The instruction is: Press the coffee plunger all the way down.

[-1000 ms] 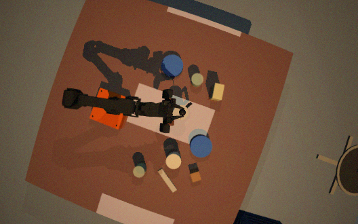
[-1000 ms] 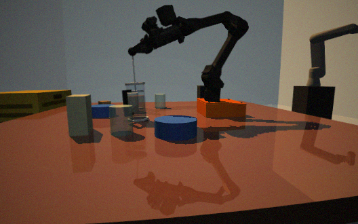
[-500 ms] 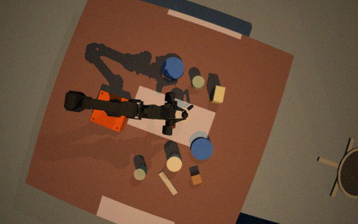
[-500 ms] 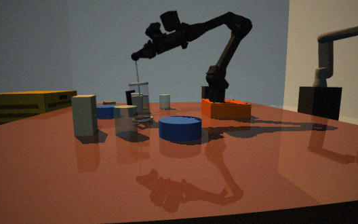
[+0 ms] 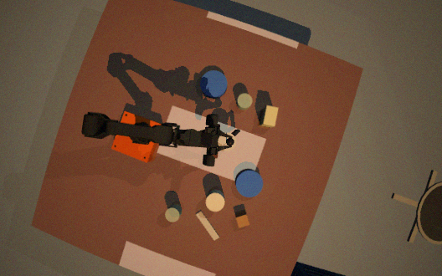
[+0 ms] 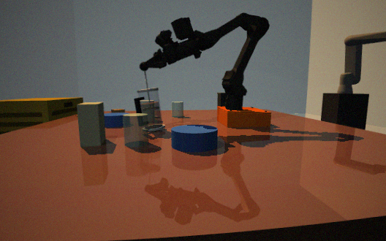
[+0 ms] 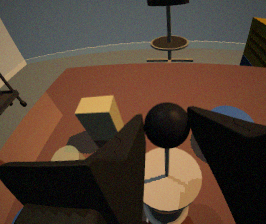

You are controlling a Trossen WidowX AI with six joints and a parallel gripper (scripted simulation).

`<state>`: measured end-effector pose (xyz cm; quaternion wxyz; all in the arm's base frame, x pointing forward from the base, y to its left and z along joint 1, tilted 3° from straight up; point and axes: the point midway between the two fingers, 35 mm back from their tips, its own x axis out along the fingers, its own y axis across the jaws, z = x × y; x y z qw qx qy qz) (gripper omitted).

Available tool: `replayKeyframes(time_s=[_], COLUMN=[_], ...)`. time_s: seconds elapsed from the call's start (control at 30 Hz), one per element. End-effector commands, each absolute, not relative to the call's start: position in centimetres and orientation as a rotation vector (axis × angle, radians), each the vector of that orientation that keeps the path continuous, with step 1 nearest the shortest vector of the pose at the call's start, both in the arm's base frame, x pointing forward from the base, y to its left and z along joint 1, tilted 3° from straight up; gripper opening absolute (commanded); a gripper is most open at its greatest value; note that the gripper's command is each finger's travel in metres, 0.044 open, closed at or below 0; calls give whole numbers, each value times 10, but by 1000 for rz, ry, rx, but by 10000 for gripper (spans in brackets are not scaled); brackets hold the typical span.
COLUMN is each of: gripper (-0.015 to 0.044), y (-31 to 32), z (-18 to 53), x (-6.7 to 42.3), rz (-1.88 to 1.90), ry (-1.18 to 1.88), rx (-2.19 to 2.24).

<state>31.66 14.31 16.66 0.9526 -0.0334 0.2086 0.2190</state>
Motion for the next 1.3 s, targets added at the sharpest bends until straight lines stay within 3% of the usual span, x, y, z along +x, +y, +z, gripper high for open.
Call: replayKeyframes(time_s=[0.0, 1.27], gripper=[124, 124], y=[141, 150], z=[123, 122], x=[309, 326], rz=[436, 437], ry=[535, 534], rx=[-83, -82])
